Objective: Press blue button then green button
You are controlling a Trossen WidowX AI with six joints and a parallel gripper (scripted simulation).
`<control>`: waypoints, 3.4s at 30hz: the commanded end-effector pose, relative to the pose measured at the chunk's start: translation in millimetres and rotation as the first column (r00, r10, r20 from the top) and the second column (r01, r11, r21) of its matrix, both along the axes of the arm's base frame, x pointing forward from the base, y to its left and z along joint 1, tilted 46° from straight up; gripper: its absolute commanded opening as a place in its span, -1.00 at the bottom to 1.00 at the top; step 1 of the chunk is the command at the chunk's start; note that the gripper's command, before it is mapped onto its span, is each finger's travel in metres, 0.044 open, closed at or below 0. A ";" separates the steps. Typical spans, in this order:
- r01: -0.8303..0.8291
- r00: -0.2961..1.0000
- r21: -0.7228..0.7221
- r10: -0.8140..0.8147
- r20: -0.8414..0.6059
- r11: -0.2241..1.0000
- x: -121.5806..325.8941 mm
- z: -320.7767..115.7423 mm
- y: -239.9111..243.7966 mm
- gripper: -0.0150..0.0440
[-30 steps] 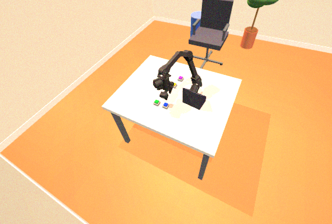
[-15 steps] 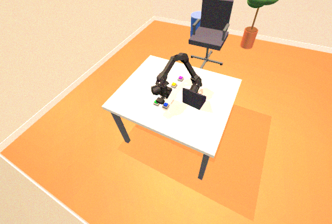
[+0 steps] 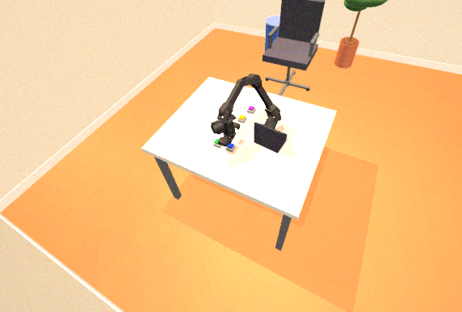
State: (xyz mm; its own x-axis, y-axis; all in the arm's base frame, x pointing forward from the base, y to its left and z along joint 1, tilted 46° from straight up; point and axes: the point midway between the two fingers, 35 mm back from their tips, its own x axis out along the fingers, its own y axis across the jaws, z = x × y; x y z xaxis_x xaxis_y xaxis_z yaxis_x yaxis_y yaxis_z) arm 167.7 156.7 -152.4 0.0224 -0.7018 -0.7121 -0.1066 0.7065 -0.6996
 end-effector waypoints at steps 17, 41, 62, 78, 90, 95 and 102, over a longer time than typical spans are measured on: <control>-0.006 1.000 -0.004 0.006 -0.001 1.000 1.7 -19.3 -20.0 -0.42; -0.006 1.000 -0.004 0.006 -0.001 1.000 1.6 -24.1 -25.3 -0.42; -0.007 1.000 0.002 0.007 0.000 1.000 38.4 39.7 52.6 -0.42; -0.006 1.000 -0.004 0.006 0.006 1.000 93.5 -7.2 10.5 -0.42; -0.006 1.000 -0.005 0.006 0.006 1.000 94.5 -18.4 -0.5 -0.42; -0.006 1.000 -0.005 0.006 0.006 1.000 94.7 -24.1 -6.4 -0.42; -0.006 1.000 -0.006 0.006 0.006 1.000 94.7 -31.1 -13.9 -0.42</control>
State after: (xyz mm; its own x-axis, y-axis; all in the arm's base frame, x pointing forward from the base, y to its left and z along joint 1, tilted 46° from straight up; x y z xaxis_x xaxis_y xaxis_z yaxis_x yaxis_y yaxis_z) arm 264.0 149.3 -180.6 0.0361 -0.6978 -0.7154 -0.0986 0.7099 -0.6974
